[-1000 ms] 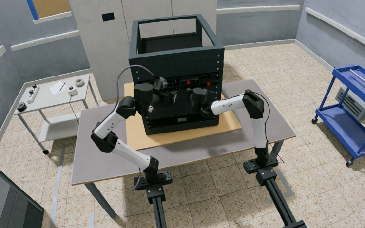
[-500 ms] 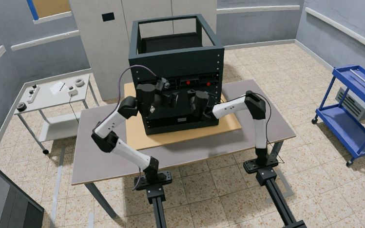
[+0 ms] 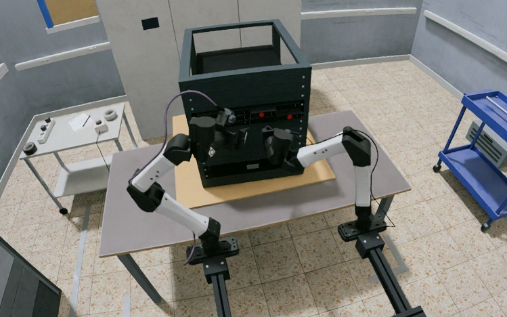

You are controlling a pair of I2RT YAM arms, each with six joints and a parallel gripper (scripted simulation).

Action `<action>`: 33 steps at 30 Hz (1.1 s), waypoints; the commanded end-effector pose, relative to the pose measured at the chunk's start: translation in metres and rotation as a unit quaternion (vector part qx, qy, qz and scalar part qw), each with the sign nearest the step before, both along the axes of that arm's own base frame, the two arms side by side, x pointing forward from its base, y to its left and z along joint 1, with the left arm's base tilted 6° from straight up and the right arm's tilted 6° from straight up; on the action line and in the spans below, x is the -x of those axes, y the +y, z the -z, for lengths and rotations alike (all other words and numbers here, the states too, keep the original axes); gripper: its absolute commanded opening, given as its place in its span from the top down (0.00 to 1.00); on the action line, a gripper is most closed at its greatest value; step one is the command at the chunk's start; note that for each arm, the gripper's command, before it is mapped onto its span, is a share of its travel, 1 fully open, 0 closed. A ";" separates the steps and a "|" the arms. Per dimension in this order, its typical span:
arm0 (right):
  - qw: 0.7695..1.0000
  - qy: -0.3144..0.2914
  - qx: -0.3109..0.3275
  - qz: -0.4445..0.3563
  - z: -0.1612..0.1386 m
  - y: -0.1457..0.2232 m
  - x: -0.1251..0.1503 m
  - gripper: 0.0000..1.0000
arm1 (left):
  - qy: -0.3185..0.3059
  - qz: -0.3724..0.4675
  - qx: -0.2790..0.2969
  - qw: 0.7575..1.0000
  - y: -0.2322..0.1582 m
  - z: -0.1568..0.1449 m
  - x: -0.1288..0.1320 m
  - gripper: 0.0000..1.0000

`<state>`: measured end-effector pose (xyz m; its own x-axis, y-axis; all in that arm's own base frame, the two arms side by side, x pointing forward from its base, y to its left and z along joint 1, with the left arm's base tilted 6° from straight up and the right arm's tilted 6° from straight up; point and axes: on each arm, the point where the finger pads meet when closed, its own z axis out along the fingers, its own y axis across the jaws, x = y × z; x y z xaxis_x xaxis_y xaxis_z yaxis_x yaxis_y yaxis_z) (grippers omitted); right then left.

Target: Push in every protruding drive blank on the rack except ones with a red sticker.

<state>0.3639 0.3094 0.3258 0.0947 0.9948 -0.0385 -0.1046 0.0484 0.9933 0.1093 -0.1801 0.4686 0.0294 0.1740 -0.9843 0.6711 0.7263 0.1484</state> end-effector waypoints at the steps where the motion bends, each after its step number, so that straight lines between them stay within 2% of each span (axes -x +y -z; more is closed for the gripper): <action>1: 0.999 -0.022 -0.033 0.001 -0.027 -0.009 0.025 1.00 | 0.001 -0.002 0.002 1.000 0.000 -0.001 0.000 0.00; 8: 0.999 -0.032 -0.011 -0.001 -0.031 -0.009 0.042 1.00 | 0.002 0.021 0.005 1.000 -0.008 -0.009 0.008 0.00; 14: 0.994 -0.067 0.084 -0.004 -0.044 -0.018 0.054 1.00 | 0.008 0.054 0.018 0.998 -0.016 -0.026 0.020 0.00; 16: 0.994 -0.067 0.084 -0.004 -0.044 -0.018 0.054 1.00 | 0.008 0.054 0.018 0.998 -0.016 -0.026 0.020 0.00; 18: 0.989 -0.077 0.129 -0.005 -0.043 -0.019 0.058 1.00 | 0.010 0.064 0.022 0.998 -0.018 -0.031 0.023 0.00; 22: 0.964 -0.109 0.242 -0.004 -0.053 -0.032 0.073 1.00 | 0.015 0.090 0.033 0.995 -0.023 -0.043 0.032 0.00; 26: 0.925 -0.128 0.357 -0.006 -0.051 -0.045 0.084 1.00 | 0.026 0.117 0.048 0.992 -0.028 -0.056 0.043 0.00; 31: 0.871 -0.152 0.467 -0.012 -0.053 -0.058 0.100 1.00 | 0.035 0.138 0.058 0.988 -0.031 -0.067 0.052 0.00; 33: 0.871 -0.152 0.467 -0.012 -0.053 -0.058 0.100 1.00 | 0.035 0.138 0.058 0.988 -0.031 -0.067 0.052 0.00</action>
<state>0.2718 0.2505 0.3632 0.1451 0.6454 -0.7499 -0.2947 0.7517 0.5900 0.0613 -0.2085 0.5356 -0.0038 0.0445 -0.9990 0.8421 0.5389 0.0208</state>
